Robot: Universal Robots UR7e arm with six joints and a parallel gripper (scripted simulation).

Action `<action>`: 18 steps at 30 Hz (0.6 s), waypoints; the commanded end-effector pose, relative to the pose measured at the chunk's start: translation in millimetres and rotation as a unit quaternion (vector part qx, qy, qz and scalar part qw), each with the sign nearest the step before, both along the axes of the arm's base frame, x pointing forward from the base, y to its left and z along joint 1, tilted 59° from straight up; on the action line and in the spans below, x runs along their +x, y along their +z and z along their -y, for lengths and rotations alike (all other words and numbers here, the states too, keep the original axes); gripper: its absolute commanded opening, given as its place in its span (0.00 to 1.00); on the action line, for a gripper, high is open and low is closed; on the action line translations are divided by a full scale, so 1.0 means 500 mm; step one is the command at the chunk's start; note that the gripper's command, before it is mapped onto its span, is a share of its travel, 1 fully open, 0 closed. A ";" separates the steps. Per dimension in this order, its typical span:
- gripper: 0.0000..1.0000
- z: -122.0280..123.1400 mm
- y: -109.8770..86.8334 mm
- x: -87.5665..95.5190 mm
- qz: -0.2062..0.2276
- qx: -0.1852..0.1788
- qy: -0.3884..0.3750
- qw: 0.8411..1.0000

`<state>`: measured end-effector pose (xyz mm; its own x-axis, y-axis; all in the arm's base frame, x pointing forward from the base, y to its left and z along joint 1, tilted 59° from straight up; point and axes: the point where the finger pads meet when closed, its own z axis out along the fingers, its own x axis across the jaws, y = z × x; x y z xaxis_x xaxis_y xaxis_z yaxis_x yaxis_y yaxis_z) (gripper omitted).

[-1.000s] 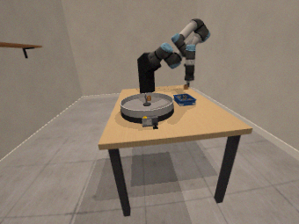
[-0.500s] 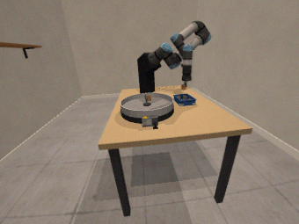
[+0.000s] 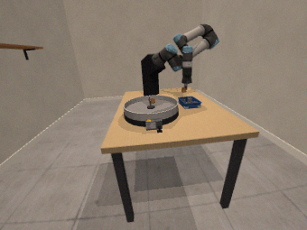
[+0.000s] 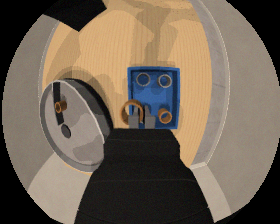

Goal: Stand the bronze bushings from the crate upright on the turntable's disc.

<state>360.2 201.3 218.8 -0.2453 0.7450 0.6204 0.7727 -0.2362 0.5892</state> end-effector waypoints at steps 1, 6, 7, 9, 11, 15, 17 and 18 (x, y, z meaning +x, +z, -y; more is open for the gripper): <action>0.00 0.024 -0.018 0.010 0.000 0.001 0.003 1.000; 0.00 0.057 -0.044 0.024 0.000 0.001 0.003 1.000; 0.00 0.065 -0.049 0.027 0.000 0.001 0.003 1.000; 0.00 0.080 -0.061 0.034 0.000 0.001 0.003 1.000; 0.00 0.096 -0.074 0.040 0.000 0.001 0.003 1.000; 0.00 0.119 -0.092 0.050 0.000 0.001 0.003 1.000; 0.00 0.127 -0.097 0.053 0.000 0.001 0.003 1.000; 0.00 0.134 -0.103 0.056 0.000 0.001 0.003 1.000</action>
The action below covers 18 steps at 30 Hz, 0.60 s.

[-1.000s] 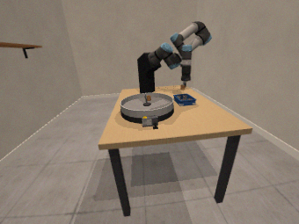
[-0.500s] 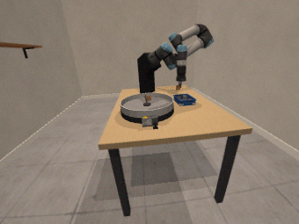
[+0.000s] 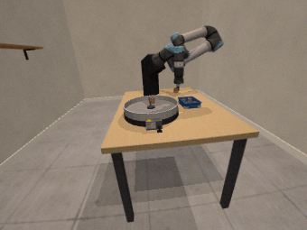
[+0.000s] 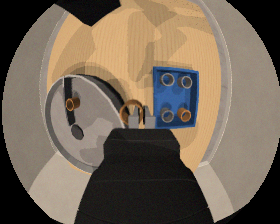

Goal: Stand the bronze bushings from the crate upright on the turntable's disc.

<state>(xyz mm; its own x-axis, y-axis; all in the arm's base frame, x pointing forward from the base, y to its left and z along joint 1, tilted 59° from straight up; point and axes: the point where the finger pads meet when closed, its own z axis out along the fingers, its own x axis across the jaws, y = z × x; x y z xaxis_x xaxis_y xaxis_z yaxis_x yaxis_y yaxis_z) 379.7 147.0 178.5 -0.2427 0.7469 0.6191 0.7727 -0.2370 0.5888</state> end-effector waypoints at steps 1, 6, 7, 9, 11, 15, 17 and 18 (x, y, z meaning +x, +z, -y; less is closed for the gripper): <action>0.00 0.032 -0.028 0.020 0.001 0.002 0.005 1.000; 0.00 0.066 -0.054 0.034 0.001 0.002 0.005 1.000; 0.00 0.073 -0.059 0.037 0.001 0.002 0.005 1.000; 0.00 0.086 -0.069 0.042 0.001 0.002 0.005 1.000; 0.00 0.099 -0.079 0.048 0.001 0.002 0.005 1.000; 0.00 0.111 -0.088 0.053 0.001 0.002 0.005 1.000; 0.00 0.124 -0.098 0.058 0.001 0.002 0.005 1.000; 0.00 0.130 -0.103 0.061 0.001 0.002 0.005 1.000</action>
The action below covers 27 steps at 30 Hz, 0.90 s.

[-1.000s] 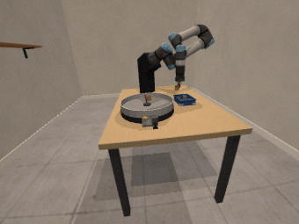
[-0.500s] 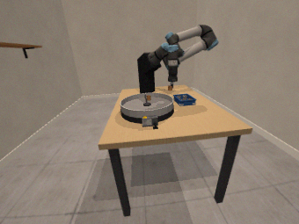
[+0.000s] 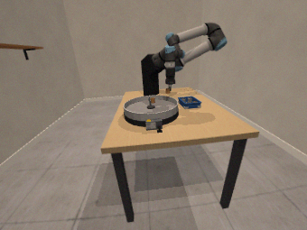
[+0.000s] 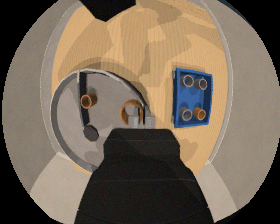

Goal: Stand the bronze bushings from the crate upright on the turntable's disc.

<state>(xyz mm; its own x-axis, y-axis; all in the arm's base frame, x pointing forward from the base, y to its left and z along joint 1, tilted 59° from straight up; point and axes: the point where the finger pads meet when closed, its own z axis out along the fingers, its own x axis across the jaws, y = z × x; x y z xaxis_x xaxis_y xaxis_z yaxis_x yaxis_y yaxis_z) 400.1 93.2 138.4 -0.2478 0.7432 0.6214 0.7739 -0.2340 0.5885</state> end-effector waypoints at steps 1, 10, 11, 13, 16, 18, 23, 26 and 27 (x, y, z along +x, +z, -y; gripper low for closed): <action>0.00 0.028 -0.027 0.022 0.000 0.000 0.001 1.000; 0.00 0.083 -0.069 0.045 0.000 0.000 0.001 1.000; 0.00 0.089 -0.074 0.048 0.000 0.000 0.001 1.000; 0.00 0.095 -0.078 0.050 0.000 0.000 0.001 1.000; 0.00 0.106 -0.087 0.055 0.000 0.000 0.001 1.000; 0.00 0.118 -0.096 0.060 0.000 0.000 0.001 1.000; 0.00 0.146 -0.118 0.072 0.000 0.000 0.001 1.000; 0.00 0.163 -0.131 0.079 0.000 0.000 0.001 1.000; 0.00 0.169 -0.135 0.081 0.000 0.000 0.001 1.000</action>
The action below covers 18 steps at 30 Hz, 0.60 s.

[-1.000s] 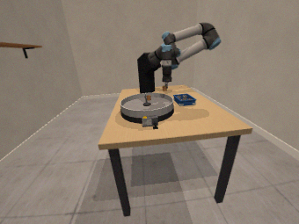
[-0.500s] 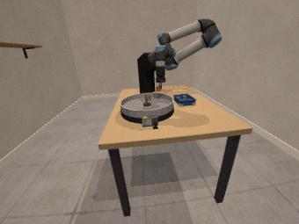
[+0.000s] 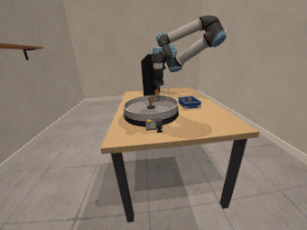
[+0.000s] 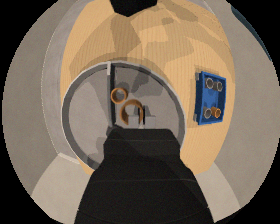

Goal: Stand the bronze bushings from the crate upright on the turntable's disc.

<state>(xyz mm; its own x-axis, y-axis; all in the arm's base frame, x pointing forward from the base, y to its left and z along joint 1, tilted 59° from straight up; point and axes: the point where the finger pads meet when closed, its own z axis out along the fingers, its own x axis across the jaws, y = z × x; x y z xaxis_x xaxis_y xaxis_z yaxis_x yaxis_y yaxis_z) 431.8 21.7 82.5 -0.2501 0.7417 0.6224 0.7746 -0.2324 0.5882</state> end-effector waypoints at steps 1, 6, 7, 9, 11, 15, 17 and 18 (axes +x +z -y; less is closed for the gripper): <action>0.00 0.031 -0.028 0.020 0.000 0.000 0.000 1.000; 0.00 0.047 -0.040 0.026 0.000 0.000 0.000 1.000; 0.00 0.052 -0.044 0.029 0.000 0.000 0.000 1.000; 0.00 0.062 -0.052 0.033 0.000 0.000 0.000 1.000; 0.00 0.072 -0.060 0.037 0.000 0.000 0.000 1.000; 0.00 0.091 -0.074 0.045 0.000 0.000 0.000 1.000; 0.00 0.100 -0.081 0.049 0.000 0.000 0.000 1.000; 0.00 0.104 -0.084 0.050 0.000 0.000 0.000 1.000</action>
